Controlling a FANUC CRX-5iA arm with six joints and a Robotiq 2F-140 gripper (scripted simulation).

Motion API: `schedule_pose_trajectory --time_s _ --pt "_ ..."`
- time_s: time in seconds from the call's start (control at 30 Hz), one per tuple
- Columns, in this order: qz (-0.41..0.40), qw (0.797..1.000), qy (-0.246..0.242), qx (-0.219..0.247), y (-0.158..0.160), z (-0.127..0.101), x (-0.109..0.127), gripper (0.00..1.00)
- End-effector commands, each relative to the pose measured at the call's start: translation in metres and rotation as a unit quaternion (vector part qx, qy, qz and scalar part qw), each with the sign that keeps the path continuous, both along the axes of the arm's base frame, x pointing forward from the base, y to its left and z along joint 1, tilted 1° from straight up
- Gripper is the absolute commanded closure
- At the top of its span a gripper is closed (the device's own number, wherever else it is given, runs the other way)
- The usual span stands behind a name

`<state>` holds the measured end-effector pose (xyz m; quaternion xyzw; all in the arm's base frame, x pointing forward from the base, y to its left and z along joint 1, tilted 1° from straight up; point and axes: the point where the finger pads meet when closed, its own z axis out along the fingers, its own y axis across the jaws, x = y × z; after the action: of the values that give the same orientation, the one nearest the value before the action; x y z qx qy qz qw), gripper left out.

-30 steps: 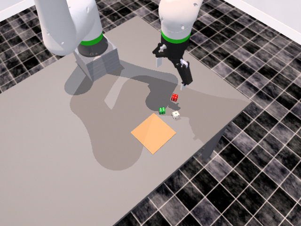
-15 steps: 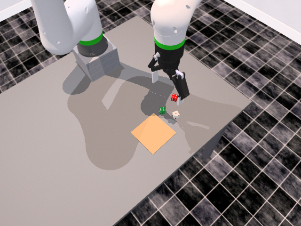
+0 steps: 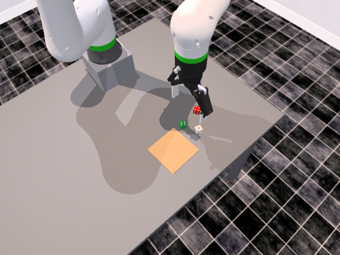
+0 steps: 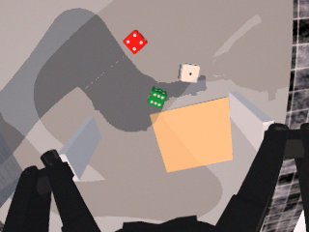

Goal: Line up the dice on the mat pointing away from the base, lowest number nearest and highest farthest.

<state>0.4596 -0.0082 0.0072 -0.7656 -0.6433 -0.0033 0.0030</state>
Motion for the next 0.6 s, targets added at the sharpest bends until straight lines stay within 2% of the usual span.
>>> schedule_pose_trajectory --time_s 0.0,0.13,0.2,0.37,0.57 --pt "0.0 1.0 0.0 0.0 0.0 -0.02 0.001 0.0" --pt "0.0 1.0 0.0 0.0 0.0 -0.046 0.001 0.0" --pt "0.0 1.0 0.0 0.0 0.0 -0.046 0.001 0.0" --pt "0.0 1.0 0.0 0.0 0.0 -0.063 0.001 0.0" --pt "0.0 1.0 0.0 0.0 0.0 -0.064 0.001 0.0"
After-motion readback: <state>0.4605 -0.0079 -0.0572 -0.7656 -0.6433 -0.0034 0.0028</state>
